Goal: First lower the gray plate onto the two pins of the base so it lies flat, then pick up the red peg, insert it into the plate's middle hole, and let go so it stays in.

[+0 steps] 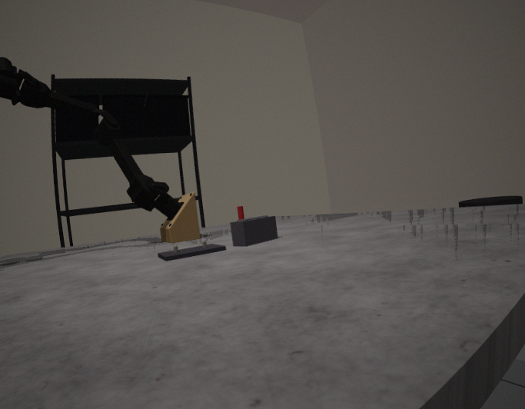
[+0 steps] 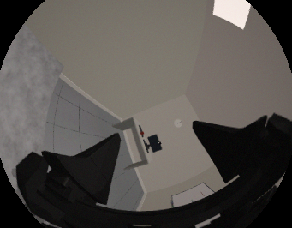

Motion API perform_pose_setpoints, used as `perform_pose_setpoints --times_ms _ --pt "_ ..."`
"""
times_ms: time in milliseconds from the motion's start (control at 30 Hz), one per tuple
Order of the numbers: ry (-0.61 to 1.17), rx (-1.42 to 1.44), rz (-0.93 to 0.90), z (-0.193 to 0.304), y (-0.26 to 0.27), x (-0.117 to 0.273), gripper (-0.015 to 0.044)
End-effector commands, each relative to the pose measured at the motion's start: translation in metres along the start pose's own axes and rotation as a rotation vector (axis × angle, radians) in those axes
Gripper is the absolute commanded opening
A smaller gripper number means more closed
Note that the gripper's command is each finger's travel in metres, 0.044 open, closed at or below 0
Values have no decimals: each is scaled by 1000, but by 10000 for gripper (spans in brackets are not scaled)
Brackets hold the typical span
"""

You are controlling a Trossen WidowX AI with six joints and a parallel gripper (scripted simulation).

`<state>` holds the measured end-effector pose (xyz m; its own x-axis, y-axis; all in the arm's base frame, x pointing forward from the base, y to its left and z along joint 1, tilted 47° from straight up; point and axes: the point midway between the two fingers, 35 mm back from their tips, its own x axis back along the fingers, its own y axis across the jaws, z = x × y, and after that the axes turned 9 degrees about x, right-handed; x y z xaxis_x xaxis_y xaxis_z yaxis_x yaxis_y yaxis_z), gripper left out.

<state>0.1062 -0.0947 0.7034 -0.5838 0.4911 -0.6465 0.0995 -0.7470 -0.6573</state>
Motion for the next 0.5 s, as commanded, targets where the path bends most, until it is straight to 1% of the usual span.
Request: perform_pose_setpoints --times_ms 0,133,267,467 --pt "-52 -141 -91 -21 35 -20 440" --pt "-88 -302 -174 -41 63 -34 440" --pt "-184 -399 -288 -85 104 -45 440" --pt "-212 -598 -422 -122 136 -54 440"
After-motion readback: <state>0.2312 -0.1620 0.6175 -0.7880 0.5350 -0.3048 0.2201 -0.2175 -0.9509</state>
